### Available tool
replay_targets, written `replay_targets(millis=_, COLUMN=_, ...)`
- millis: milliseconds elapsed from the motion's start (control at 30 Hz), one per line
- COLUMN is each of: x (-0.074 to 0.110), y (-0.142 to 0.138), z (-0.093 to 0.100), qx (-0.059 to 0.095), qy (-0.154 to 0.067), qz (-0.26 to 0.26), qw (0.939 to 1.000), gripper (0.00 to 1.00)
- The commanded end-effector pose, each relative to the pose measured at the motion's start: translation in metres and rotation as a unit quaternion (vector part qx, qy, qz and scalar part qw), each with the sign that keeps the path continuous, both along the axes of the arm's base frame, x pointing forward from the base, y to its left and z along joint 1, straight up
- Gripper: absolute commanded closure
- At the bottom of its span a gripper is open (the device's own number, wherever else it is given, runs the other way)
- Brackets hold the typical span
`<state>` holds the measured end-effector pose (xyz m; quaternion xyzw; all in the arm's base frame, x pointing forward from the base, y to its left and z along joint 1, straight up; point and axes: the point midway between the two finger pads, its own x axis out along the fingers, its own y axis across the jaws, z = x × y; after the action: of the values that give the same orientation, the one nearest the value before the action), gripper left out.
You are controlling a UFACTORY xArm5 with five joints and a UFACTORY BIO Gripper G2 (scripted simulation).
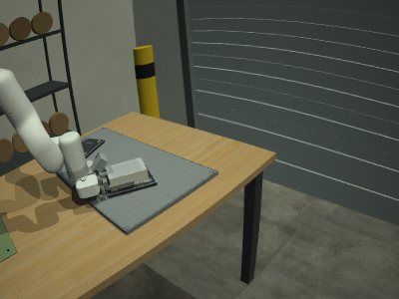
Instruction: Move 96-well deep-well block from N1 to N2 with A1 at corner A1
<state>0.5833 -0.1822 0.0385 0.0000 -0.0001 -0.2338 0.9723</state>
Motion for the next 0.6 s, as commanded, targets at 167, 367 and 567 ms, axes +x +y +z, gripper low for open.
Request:
replay_targets(millis=167, x=0.0011, y=-0.0003, z=0.0018, qx=0.0, qy=-0.002, qz=0.0, qw=1.0, gripper=0.63)
replay_targets(millis=367, x=0.0011, y=-0.0003, z=0.0018, qx=0.0, qy=-0.002, qz=0.0, qw=1.0, gripper=0.63)
replay_targets(millis=567, x=0.0011, y=-0.0003, z=0.0018, qx=0.0, qy=-0.002, qz=0.0, qw=1.0, gripper=0.63)
